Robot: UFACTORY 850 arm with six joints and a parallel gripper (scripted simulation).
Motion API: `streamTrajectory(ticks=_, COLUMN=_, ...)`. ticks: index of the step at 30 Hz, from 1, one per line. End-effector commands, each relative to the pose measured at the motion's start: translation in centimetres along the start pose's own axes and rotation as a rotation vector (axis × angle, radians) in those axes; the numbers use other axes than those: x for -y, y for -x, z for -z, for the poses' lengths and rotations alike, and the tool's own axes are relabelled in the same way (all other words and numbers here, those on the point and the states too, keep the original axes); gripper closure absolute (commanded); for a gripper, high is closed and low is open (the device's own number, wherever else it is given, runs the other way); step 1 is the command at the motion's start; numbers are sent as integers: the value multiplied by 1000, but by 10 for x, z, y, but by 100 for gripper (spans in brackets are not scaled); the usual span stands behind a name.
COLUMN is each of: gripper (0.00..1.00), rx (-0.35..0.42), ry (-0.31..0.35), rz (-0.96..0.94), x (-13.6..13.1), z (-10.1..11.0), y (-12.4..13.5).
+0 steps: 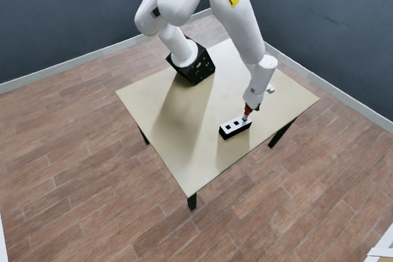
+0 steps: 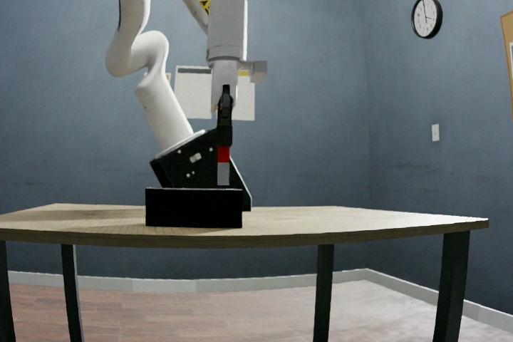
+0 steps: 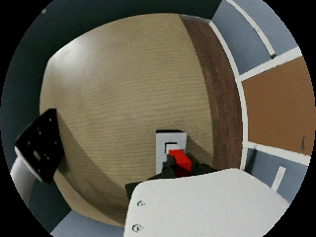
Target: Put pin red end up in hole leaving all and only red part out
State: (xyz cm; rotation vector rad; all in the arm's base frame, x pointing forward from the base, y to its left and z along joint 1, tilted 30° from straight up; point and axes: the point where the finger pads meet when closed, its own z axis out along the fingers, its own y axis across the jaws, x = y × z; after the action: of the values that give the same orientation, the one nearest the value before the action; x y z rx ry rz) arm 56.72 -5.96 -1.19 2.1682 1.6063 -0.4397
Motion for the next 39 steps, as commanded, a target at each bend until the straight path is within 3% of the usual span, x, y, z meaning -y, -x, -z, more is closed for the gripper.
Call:
streamTrajectory(ticks=1, gripper=100, rx=-1, ry=2, rz=0, x=-1, z=1, y=0)
streamTrajectory(ticks=39, gripper=100, rx=-1, ry=2, rz=0, x=-2, z=-3, y=0)
